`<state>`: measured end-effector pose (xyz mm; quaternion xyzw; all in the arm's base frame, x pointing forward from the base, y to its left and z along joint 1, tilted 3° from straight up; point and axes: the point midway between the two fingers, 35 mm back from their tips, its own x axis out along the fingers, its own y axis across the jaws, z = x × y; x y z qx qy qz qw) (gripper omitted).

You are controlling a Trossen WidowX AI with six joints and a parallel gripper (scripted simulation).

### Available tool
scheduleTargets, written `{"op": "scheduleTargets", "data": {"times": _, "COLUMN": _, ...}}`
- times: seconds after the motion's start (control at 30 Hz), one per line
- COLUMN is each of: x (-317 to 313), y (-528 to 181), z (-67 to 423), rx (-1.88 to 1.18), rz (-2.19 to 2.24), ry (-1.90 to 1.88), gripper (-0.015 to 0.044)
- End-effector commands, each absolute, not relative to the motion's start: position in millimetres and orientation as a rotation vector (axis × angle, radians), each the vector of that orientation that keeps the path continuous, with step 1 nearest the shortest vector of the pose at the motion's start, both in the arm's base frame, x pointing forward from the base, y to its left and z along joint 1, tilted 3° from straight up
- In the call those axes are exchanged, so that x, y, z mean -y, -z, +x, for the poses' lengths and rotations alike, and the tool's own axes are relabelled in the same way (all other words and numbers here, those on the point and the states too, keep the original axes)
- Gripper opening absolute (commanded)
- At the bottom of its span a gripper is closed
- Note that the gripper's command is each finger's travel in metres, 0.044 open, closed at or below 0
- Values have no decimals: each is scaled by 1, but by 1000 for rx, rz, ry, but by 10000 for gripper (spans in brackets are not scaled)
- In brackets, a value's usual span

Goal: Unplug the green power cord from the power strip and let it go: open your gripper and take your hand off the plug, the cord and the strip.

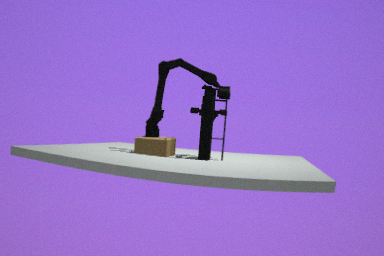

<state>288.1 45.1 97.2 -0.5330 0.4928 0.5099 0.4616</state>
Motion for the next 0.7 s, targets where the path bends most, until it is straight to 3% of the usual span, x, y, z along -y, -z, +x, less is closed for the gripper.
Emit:
{"op": "scheduleTargets", "data": {"times": 0.0, "x": -60, "y": -98, "z": 289, "rx": -1191, "rz": -1307, "ry": -1265, "gripper": 0}}
{"op": "scheduleTargets", "data": {"times": 0.67, "x": -92, "y": -100, "z": 284, "rx": -1191, "rz": -1306, "ry": -1269, "gripper": 0}}
